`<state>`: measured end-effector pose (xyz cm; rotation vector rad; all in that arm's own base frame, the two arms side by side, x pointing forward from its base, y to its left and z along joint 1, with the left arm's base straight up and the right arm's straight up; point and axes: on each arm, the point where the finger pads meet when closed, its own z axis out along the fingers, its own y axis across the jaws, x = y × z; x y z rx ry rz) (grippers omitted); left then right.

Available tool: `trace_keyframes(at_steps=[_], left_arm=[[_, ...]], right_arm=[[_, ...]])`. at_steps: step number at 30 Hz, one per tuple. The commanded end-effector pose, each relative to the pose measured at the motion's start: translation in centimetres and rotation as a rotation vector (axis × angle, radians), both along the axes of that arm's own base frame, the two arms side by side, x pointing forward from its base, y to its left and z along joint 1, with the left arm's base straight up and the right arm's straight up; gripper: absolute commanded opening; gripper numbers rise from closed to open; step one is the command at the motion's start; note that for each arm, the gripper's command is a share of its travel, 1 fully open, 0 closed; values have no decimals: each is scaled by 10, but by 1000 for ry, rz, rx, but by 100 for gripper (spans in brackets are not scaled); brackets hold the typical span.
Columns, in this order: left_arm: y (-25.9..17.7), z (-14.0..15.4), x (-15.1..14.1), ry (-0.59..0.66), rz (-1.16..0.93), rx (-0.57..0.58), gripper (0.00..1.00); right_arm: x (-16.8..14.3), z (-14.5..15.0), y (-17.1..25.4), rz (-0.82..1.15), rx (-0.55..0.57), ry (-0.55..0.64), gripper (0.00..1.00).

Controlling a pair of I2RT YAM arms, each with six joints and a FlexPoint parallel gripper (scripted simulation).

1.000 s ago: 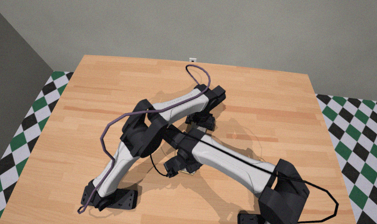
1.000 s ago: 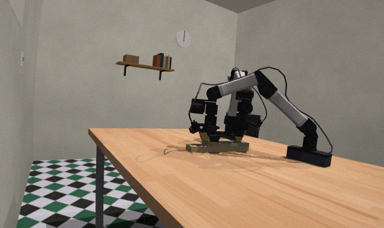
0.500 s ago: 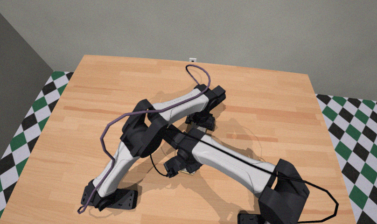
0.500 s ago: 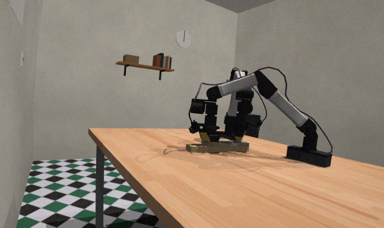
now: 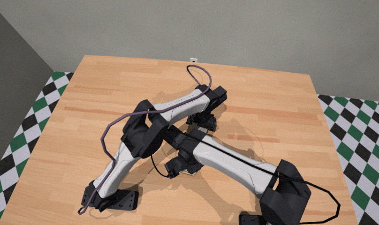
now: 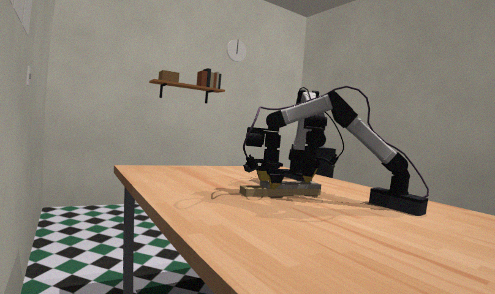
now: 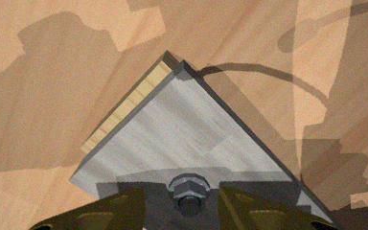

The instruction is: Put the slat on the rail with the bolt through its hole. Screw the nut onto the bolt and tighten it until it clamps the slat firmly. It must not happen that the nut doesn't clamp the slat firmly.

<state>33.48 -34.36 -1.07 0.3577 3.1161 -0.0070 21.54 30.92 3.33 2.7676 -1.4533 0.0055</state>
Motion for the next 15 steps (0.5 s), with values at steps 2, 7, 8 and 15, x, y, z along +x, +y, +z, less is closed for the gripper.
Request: trace_keyframes(at_steps=[2, 7, 8, 15], left_arm=[[-2, 7, 3, -14, -5, -13, 67], [-2, 7, 3, -14, -5, -13, 67], [-2, 7, 3, -14, -5, -13, 67], [-2, 7, 3, -14, -5, -13, 67]], right_arm=[[4, 3, 4, 1, 30, -3, 36], [4, 2, 4, 1, 30, -3, 36], [4, 1, 4, 1, 30, -3, 36], [4, 0, 4, 1, 30, -3, 36]])
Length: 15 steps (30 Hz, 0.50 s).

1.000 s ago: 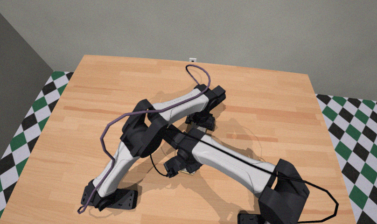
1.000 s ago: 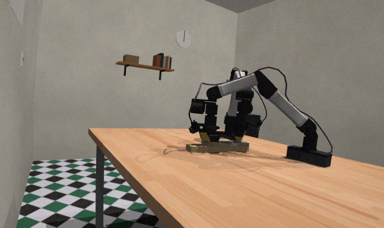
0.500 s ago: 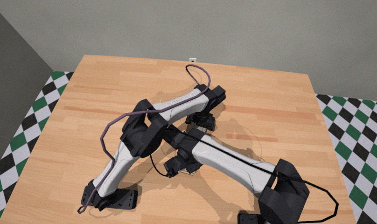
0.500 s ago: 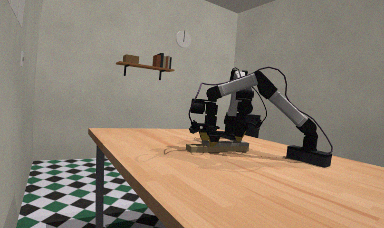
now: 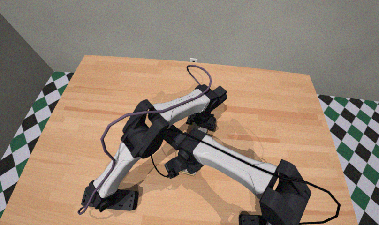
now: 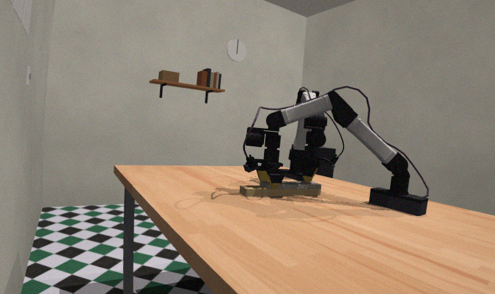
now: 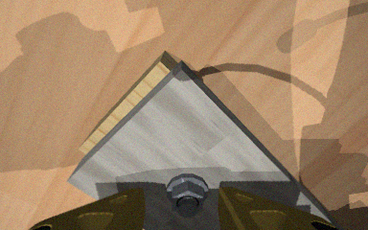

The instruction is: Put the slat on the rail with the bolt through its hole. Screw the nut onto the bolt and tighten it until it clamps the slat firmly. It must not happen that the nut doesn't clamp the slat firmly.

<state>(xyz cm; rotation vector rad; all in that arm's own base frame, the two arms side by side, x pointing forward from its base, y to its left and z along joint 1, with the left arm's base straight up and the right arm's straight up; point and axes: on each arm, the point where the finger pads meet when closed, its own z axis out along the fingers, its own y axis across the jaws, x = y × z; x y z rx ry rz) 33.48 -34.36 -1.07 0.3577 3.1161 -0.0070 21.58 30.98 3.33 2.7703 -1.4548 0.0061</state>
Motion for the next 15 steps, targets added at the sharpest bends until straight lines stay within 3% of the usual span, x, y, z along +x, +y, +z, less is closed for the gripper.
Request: trace_keyframes(at_steps=[1, 12, 15], left_arm=[[-2, 7, 3, -14, -5, -13, 67], [-2, 7, 3, -14, -5, -13, 67], [-2, 7, 3, -14, -5, -13, 67]], right_arm=[[3, 0, 3, 1, 27, -1, 36], [3, -3, 3, 1, 27, -1, 36], [3, 2, 3, 0, 21, -8, 32]])
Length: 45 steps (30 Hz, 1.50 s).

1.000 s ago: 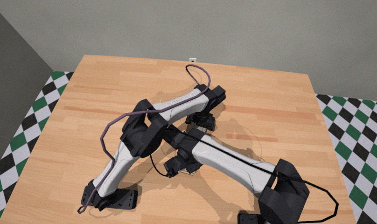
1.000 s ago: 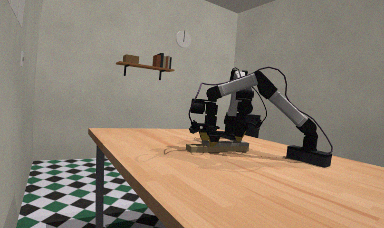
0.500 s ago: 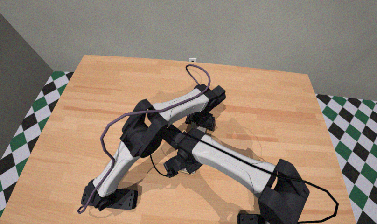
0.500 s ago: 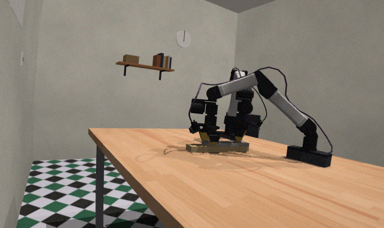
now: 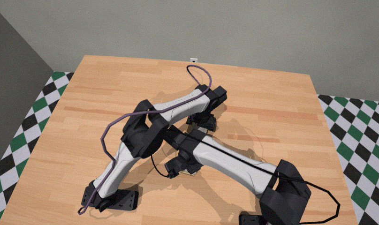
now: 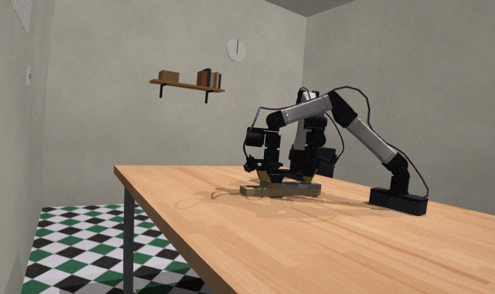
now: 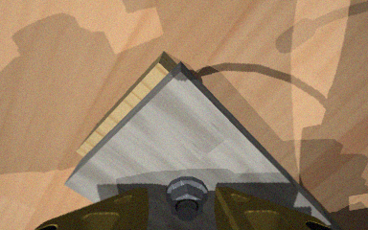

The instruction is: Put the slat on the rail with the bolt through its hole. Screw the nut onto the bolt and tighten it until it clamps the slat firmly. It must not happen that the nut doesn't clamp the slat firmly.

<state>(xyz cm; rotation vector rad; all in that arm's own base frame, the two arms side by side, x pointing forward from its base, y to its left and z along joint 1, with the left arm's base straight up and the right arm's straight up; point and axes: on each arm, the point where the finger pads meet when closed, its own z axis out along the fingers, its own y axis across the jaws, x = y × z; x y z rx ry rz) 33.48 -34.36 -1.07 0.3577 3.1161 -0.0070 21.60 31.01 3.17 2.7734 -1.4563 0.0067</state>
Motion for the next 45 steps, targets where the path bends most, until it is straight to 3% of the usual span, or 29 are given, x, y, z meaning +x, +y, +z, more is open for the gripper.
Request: trace_keyframes(at_steps=[1, 17, 38, 45], left_arm=[[-2, 7, 3, -14, -5, -13, 67], [-2, 7, 3, -14, -5, -13, 67], [-2, 7, 3, -14, -5, -13, 67], [-2, 7, 3, -14, -5, -13, 67]], right_arm=[[2, 5, 2, 0, 16, -8, 31], [2, 5, 2, 0, 16, -8, 11], [2, 5, 2, -9, 13, -6, 11], [0, 4, -1, -265, 4, -2, 11]])
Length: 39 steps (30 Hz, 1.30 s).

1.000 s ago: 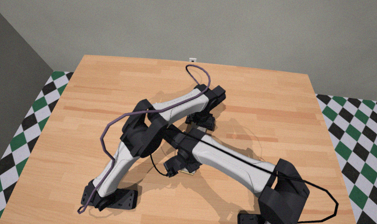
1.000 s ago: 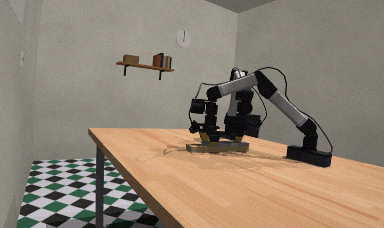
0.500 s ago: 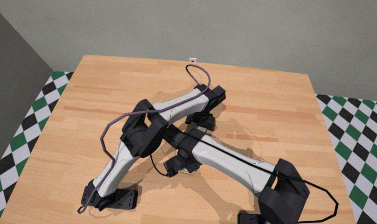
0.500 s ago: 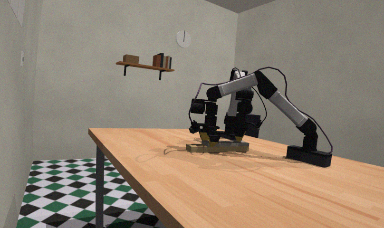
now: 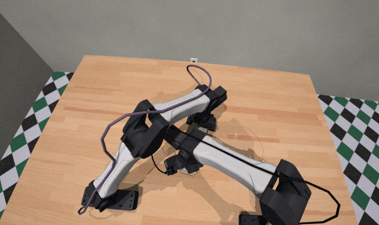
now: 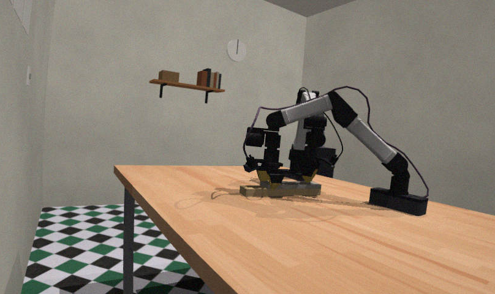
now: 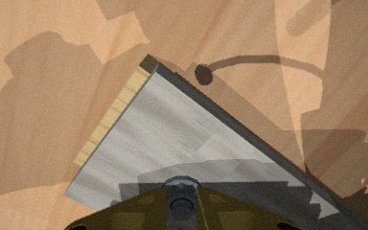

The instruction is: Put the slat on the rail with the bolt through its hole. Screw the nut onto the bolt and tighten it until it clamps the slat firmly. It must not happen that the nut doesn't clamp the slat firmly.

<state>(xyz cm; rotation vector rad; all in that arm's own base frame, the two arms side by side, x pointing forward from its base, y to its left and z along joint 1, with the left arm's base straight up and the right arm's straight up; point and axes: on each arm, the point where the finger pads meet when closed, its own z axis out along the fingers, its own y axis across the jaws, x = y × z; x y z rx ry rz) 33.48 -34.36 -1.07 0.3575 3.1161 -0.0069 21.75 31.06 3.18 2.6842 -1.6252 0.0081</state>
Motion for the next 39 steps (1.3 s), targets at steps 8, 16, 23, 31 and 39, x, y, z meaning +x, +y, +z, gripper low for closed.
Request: trace_keyframes(at_steps=[8, 16, 23, 31, 39], left_arm=[[-2, 7, 3, -14, -6, -13, 67], [-2, 7, 3, -14, -6, -13, 67], [-2, 7, 3, -14, -6, -13, 67], [-2, 7, 3, -14, -6, -13, 67], [-2, 7, 3, -14, -6, -13, 67]], right_arm=[[-1, 4, -1, -381, -1, 1, 11], [0, 3, 1, -699, 11, -3, 11], [0, 3, 0, -897, 10, -3, 11], [-1, 2, 0, -1035, 7, -4, 11], [-1, -2, -1, -925, -5, -8, 11]])
